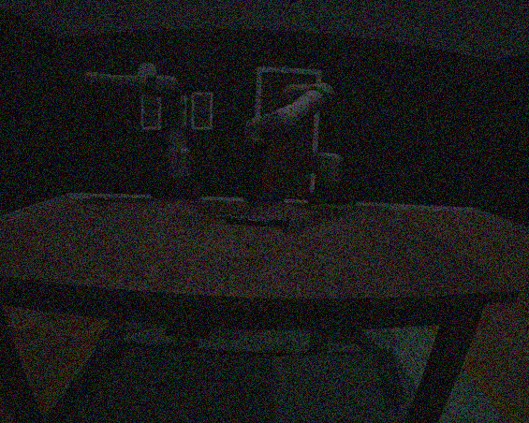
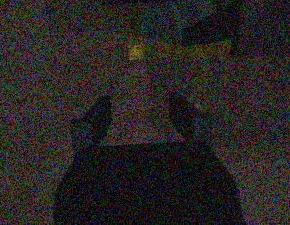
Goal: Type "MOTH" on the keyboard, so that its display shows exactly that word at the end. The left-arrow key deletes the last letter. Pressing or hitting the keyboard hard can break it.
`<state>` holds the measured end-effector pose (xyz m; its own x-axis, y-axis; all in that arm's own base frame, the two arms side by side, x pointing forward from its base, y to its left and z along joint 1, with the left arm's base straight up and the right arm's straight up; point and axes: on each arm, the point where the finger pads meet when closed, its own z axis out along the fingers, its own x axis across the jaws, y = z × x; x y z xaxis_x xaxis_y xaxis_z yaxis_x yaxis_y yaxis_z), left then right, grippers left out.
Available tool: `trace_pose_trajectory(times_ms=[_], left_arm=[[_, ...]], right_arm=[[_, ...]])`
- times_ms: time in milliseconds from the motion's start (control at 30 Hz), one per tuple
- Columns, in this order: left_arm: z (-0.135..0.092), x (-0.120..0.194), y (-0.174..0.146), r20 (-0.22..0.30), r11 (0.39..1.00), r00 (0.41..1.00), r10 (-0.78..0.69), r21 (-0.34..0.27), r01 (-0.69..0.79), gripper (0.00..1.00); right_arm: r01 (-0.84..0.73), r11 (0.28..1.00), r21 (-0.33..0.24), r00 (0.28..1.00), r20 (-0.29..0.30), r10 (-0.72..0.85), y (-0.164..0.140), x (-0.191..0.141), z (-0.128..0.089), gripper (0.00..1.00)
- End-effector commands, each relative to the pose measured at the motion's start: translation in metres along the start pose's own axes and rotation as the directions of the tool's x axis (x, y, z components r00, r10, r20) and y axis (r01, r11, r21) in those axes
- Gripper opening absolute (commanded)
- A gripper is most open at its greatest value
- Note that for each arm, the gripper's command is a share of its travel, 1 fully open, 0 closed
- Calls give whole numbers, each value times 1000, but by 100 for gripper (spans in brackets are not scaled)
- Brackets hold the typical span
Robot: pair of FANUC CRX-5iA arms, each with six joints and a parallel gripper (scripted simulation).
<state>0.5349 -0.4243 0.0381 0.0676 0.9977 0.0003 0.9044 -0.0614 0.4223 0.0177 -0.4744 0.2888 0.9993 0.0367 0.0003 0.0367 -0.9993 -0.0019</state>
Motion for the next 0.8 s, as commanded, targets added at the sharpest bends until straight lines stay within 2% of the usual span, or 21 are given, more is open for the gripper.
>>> trace_pose_trajectory(times_ms=[0,767], left_arm=[[-1,-1,1,1,1000,1000,-1,-2,1,0],[2,-1,0,1,1000,1000,-1,-2,1,0]], right_arm=[[0,1000,-2,1000,0,0,0,0,-1,100],[0,1000,-2,1000,0,0,0,0,-1,100]])
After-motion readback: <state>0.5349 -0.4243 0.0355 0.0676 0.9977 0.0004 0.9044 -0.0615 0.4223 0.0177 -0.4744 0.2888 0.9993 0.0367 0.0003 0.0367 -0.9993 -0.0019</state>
